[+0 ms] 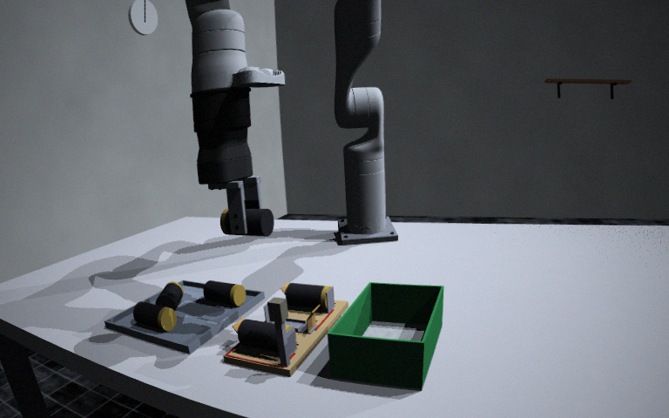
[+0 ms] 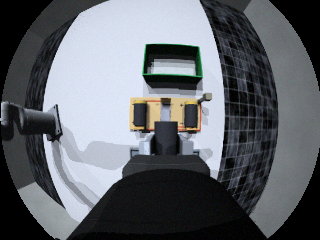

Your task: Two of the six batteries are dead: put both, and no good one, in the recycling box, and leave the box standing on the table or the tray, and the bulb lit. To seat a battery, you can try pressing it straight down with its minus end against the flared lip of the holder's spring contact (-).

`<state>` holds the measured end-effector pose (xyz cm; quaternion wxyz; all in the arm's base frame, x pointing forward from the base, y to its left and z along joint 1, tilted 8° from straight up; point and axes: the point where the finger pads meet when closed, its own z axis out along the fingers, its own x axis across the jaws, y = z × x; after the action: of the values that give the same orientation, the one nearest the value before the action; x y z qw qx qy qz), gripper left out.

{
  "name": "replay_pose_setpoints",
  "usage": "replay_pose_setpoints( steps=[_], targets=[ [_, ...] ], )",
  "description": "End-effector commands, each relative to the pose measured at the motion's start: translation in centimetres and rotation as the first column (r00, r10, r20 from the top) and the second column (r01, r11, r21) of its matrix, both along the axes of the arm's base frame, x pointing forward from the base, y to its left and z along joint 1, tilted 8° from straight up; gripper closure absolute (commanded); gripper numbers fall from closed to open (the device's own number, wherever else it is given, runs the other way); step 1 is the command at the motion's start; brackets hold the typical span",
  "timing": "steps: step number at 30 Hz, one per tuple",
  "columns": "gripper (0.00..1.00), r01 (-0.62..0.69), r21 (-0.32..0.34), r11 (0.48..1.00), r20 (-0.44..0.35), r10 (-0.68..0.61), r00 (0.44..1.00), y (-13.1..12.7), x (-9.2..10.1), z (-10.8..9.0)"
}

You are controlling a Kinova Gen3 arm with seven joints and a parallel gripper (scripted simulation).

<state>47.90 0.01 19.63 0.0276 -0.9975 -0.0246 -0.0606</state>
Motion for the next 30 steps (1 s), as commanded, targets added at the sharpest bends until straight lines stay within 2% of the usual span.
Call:
replay_pose_setpoints(
  steps=[1, 7, 12, 30],
  targets=[
    [0.43, 0.023, 0.000, 1.000, -0.002, -0.023, 1.000, -2.1, 0.1, -0.1],
    [0.43, 0.023, 0.000, 1.000, -0.002, -0.023, 1.000, -6.3, 0.3, -0.4],
    [0.43, 0.023, 0.000, 1.000, -0.002, -0.023, 1.000, -8.4, 0.3, -0.5],
    [0.43, 0.027, 0.001, 1.000, -0.002, -0.027, 1.000, -9.0, 0.3, -0.5]
  ],
)
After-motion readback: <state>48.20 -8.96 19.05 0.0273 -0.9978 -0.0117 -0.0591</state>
